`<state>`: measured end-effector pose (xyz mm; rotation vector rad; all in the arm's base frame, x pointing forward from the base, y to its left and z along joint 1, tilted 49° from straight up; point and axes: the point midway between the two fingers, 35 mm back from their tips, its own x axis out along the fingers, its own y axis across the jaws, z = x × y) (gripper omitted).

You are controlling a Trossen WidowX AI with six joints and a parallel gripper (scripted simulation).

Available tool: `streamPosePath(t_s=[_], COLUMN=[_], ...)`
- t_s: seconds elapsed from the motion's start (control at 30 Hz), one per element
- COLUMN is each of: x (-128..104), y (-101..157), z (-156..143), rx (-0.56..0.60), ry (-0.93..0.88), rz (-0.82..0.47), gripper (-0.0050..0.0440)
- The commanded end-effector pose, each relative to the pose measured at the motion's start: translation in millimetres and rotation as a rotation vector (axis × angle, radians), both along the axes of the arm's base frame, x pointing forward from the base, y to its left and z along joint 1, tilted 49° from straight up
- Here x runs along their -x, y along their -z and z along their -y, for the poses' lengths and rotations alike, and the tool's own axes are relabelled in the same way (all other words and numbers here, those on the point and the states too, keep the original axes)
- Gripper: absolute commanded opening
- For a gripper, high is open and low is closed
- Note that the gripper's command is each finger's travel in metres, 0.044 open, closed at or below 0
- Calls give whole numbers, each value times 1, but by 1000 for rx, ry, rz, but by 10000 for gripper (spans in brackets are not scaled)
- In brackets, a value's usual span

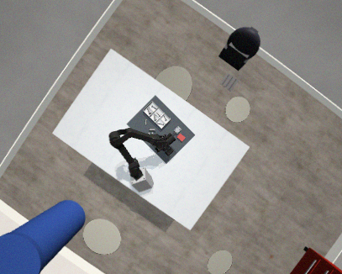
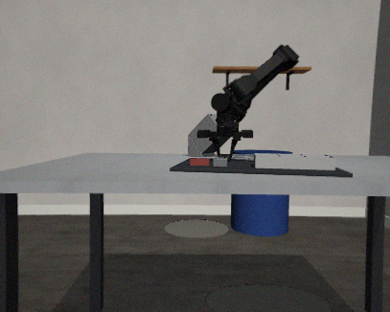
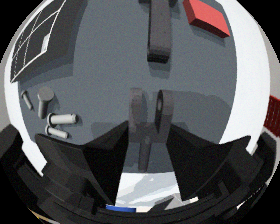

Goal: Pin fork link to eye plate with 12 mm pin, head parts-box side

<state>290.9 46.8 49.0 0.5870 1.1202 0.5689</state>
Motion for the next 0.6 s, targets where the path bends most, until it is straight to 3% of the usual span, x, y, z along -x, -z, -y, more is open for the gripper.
streamPosePath(t_s=[0.0, 0.57], x=[0, 0], y=[3, 0], z=[1, 0], rx=[13, 2], ry=[0, 0], rz=[-2, 0], gripper=[123, 123])
